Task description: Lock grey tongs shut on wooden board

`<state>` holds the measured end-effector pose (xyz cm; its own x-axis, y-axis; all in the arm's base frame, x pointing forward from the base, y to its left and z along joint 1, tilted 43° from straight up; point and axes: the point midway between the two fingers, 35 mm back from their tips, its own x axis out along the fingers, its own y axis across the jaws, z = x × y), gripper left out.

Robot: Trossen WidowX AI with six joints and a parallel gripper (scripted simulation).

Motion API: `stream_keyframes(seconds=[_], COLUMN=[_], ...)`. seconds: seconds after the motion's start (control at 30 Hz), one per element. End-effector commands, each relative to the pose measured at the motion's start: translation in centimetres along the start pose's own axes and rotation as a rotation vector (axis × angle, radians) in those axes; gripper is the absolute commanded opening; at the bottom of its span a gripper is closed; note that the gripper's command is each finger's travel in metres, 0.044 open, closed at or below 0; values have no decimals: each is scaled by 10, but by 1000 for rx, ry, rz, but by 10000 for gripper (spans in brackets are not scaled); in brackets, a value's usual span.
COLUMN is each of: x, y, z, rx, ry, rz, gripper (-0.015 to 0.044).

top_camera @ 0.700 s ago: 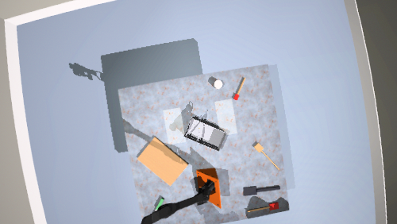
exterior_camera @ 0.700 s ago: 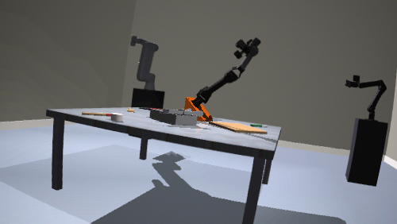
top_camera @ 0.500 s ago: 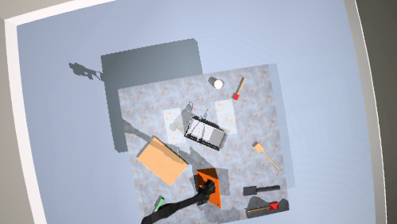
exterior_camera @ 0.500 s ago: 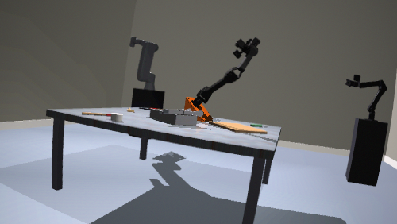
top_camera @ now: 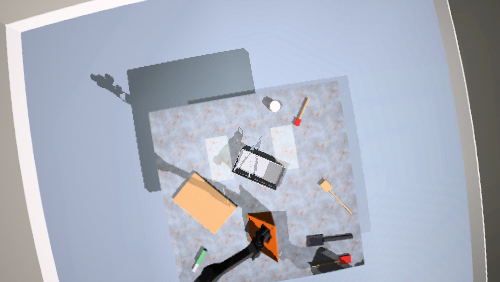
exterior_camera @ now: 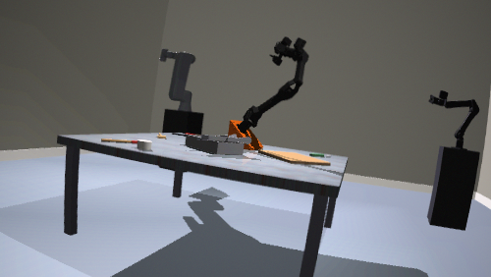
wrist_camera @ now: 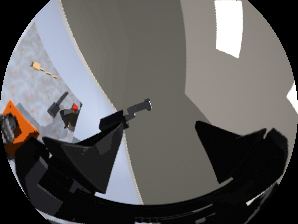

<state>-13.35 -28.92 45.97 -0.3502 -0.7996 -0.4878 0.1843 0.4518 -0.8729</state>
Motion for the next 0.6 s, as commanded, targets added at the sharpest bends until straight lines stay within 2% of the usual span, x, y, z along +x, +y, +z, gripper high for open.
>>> stream_keyframes(seconds=[0.0, 0.3, 0.57], x=[31, 51, 33], y=[20, 66, 138], z=[62, 178, 288], rx=[-157, -439, -760], ry=[-198, -521, -861], rz=[93, 203, 295], gripper=[440, 440, 440])
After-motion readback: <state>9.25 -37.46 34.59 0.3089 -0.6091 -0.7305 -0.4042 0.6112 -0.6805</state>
